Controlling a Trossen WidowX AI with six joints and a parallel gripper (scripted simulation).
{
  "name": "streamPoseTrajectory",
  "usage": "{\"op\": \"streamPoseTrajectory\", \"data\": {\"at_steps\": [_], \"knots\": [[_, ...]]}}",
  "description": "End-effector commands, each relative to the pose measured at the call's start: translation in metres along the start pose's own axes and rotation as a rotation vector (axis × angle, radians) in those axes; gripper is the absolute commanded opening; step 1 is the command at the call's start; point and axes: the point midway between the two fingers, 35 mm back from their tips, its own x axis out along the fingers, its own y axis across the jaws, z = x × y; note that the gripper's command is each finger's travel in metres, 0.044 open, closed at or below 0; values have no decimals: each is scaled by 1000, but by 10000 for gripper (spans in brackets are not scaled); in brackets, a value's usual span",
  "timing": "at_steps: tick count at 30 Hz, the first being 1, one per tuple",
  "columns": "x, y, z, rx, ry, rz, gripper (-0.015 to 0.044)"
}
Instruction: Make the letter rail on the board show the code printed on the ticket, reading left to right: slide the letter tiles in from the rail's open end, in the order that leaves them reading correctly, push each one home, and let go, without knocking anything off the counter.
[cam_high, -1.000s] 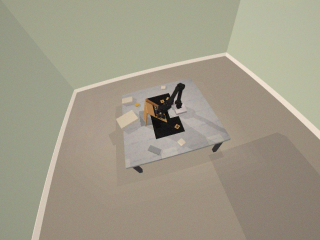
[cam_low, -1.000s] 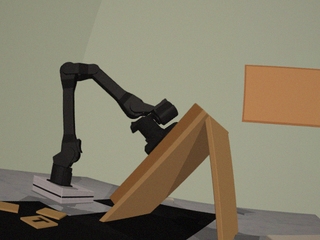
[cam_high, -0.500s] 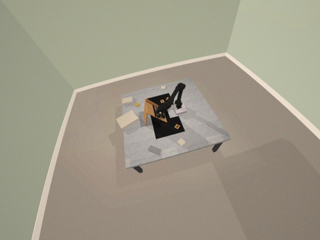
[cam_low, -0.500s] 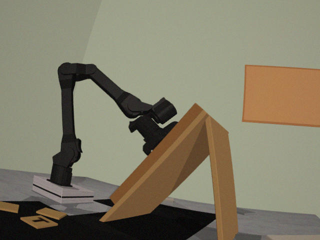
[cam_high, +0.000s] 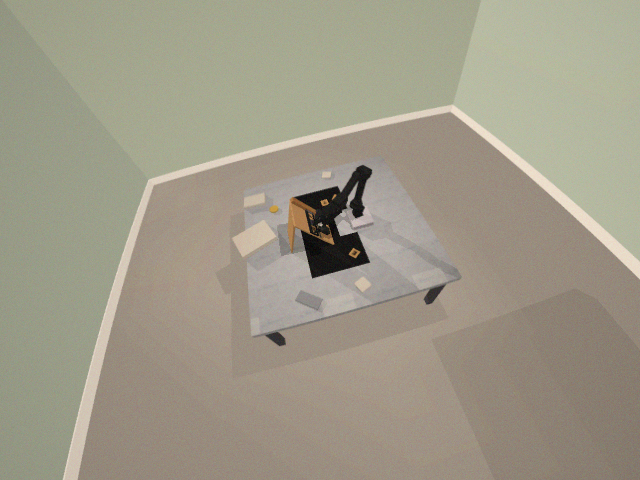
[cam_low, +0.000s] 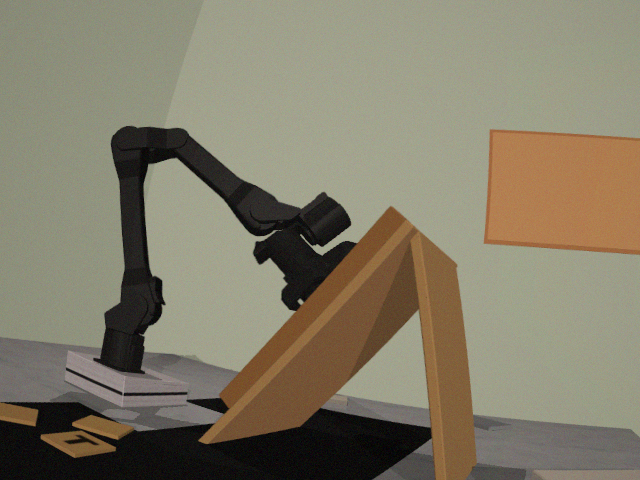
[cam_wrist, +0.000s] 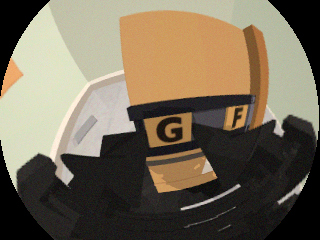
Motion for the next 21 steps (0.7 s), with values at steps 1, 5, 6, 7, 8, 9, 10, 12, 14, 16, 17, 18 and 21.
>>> {"op": "streamPoseTrajectory", "data": {"at_steps": [1, 5, 6, 7, 8, 9, 10, 12, 14, 16, 17, 18, 21], "knots": [[-1, -2, 0, -2, -2, 6, 0], [-1, -5, 0, -2, -2, 6, 0], [-1, -5, 0, -2, -2, 6, 0], [-1, -6, 0, -2, -2, 6, 0], [-1, -7, 0, -2, -2, 6, 0], [-1, -7, 0, -2, -2, 6, 0], [-1, -8, 0, -2, -2, 5, 0], [-1, -9, 0, -2, -2, 5, 0], [-1, -10, 0, -3, -2, 5, 0], [-1, -11, 0, -3, -2, 5, 0], [-1, -12, 0, -3, -2, 5, 0], [-1, -13, 0, -3, -2, 5, 0], [-1, -14, 0, -3, -2, 5, 0]]}}
